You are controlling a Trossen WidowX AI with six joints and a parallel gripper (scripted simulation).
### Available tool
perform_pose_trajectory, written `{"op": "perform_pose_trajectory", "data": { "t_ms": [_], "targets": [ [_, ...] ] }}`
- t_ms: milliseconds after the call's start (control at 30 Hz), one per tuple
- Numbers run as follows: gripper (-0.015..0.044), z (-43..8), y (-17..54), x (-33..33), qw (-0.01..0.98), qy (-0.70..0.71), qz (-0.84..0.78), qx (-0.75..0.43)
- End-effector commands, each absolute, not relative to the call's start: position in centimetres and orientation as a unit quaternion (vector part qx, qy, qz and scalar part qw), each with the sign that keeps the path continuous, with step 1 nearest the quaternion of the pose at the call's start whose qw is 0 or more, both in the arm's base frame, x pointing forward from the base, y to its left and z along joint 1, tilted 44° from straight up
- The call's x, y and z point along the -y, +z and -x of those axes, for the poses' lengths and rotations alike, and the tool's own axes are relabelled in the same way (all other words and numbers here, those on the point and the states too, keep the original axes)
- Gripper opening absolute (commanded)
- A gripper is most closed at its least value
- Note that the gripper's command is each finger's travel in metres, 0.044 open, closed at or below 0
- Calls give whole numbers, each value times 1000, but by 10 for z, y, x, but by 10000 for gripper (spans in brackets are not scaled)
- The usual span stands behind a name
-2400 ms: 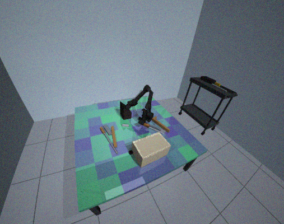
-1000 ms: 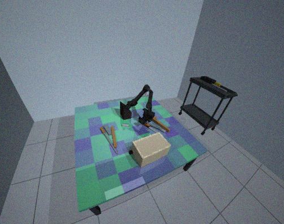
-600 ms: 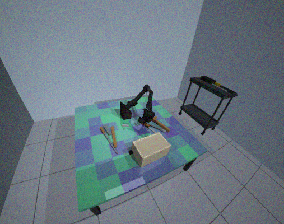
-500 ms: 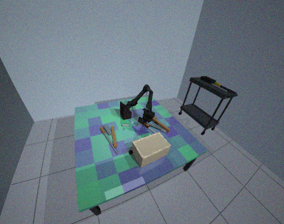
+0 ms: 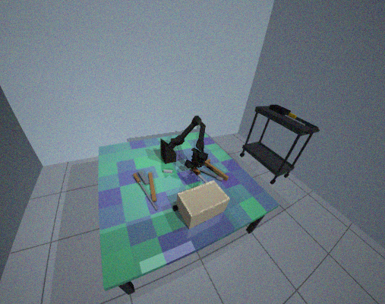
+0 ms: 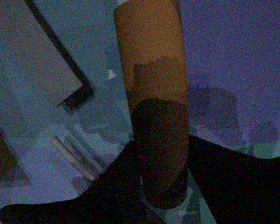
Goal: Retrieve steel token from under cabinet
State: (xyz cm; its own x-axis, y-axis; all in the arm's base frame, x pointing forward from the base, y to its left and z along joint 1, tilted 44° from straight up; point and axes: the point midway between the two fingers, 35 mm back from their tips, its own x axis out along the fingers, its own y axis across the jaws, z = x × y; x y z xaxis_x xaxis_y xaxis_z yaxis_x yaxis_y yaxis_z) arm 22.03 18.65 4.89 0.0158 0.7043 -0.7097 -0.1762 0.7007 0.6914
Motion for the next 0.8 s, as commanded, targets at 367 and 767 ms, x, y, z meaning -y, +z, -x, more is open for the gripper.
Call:
{"op": "perform_pose_trajectory", "data": {
  "t_ms": [367, 767],
  "targets": [
    [0, -222, 50, -186, 668, 285, -253, -639],
    [0, -222, 50, -186, 655, 254, -285, -652]
  ]
}}
